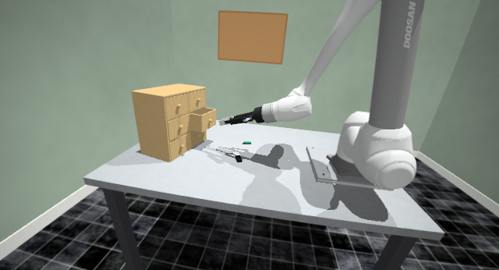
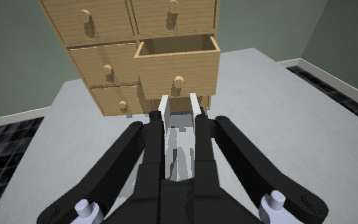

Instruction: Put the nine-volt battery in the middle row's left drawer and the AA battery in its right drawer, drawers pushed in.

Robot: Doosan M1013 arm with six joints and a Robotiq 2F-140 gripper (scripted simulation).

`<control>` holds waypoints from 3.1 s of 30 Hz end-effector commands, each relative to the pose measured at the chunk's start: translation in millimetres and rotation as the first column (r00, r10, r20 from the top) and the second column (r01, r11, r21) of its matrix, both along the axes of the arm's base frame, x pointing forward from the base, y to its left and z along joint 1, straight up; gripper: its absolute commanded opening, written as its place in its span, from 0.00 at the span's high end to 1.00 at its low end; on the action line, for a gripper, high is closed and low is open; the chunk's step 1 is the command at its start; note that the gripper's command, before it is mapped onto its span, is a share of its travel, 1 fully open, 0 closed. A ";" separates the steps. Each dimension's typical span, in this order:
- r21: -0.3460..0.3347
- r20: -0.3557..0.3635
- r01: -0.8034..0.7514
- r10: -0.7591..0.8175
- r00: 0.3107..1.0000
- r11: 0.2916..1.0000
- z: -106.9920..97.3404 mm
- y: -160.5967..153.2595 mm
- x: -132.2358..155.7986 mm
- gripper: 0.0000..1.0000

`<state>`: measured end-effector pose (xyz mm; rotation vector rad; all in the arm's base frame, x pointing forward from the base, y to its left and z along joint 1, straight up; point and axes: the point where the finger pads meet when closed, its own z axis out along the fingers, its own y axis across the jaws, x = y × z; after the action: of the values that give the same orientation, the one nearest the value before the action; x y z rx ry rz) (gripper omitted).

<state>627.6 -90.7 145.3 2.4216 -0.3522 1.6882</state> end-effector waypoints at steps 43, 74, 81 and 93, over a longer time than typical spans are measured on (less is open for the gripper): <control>0.037 -0.127 0.004 0.001 0.992 0.999 25.1 12.8 -43.6 0.80; 0.096 -0.326 0.019 0.013 0.945 0.995 42.9 17.6 -60.8 0.80; 0.101 -0.353 0.025 0.012 0.936 0.995 45.2 17.3 -63.4 0.80; 0.116 -0.398 0.029 0.019 0.917 0.993 49.9 19.0 -67.2 0.80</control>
<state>561.5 -72.6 193.3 2.7229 -0.3893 1.2831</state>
